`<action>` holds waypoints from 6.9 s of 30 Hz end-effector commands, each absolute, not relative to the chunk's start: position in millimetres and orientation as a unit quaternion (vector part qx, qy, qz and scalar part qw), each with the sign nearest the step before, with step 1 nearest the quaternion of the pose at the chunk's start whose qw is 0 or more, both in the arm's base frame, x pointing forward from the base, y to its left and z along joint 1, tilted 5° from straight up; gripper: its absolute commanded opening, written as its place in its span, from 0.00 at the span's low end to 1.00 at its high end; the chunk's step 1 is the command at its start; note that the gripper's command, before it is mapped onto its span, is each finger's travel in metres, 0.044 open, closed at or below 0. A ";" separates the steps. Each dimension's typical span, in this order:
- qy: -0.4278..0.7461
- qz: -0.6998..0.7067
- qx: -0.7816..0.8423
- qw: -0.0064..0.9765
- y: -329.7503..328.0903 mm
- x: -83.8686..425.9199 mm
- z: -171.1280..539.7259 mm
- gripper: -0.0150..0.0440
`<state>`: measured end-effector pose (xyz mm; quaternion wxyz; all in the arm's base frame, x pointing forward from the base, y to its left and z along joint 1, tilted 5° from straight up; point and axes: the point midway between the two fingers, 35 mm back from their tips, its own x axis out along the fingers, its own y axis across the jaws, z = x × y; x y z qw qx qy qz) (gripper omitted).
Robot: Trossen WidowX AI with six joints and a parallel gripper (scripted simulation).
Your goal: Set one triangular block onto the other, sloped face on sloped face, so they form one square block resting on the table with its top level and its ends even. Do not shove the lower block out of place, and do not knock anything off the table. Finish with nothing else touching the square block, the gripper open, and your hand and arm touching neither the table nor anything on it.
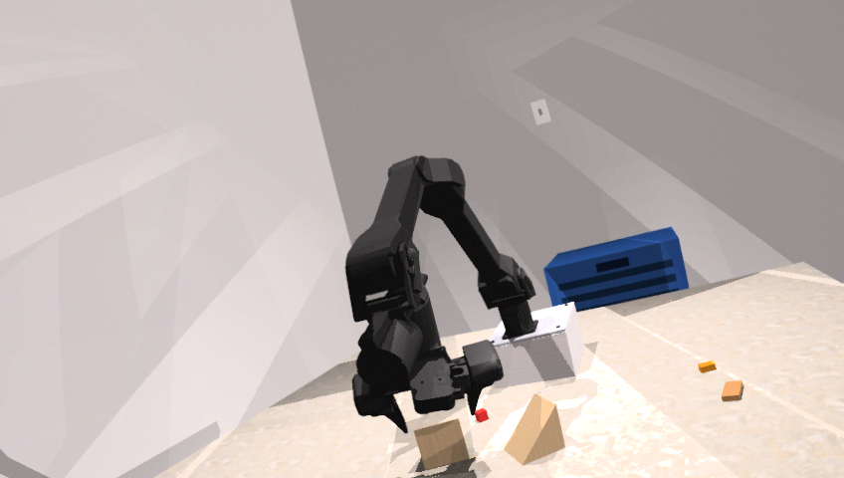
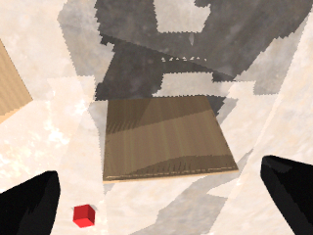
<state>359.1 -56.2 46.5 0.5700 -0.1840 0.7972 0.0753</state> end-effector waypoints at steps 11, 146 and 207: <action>0.802 0.077 -0.185 0.564 -64.8 350.3 21.5 1.00; 0.325 0.165 -0.112 0.925 -112.9 263.2 65.0 1.00; 0.888 0.041 -0.195 0.414 -110.6 271.7 -24.7 1.00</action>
